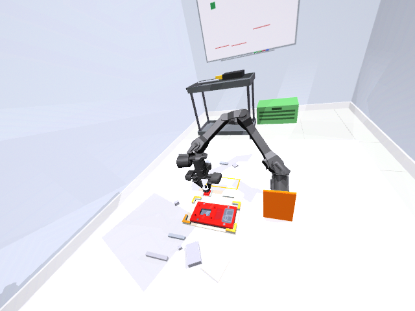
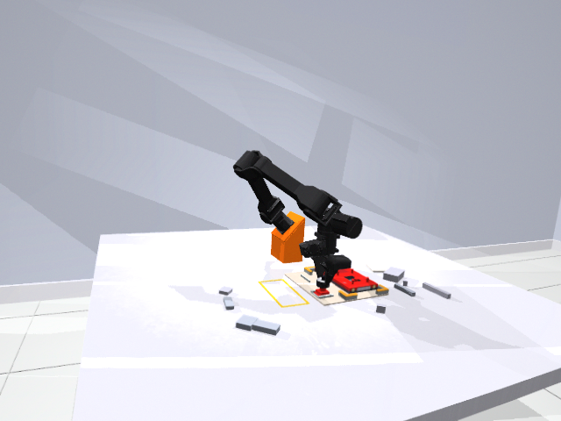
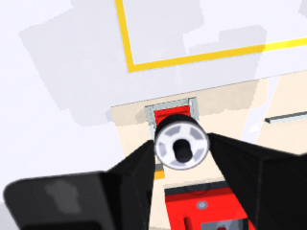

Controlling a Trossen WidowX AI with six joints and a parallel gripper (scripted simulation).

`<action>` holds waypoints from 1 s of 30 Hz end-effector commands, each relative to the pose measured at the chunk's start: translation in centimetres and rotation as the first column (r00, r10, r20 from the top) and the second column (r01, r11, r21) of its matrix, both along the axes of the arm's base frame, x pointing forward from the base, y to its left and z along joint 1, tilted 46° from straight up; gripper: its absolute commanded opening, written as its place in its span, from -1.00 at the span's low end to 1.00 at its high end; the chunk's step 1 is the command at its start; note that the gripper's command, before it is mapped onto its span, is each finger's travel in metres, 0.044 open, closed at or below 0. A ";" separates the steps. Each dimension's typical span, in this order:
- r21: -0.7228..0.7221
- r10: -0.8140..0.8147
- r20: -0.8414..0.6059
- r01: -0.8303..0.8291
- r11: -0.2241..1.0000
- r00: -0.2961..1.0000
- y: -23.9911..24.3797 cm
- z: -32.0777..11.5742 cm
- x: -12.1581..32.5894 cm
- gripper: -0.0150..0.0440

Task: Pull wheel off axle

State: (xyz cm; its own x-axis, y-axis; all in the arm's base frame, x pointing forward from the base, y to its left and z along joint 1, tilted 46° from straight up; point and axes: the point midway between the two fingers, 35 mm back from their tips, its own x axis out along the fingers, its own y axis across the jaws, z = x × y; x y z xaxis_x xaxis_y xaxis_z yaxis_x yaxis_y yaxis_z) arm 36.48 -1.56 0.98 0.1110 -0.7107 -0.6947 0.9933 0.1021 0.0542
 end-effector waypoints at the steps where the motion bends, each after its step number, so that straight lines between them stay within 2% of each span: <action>1: 0.001 -0.004 0.004 0.004 1.000 1.000 0.1 0.1 0.0 -0.49; 30: 0.001 -0.002 0.004 0.002 1.000 1.000 0.8 0.8 -0.1 -0.49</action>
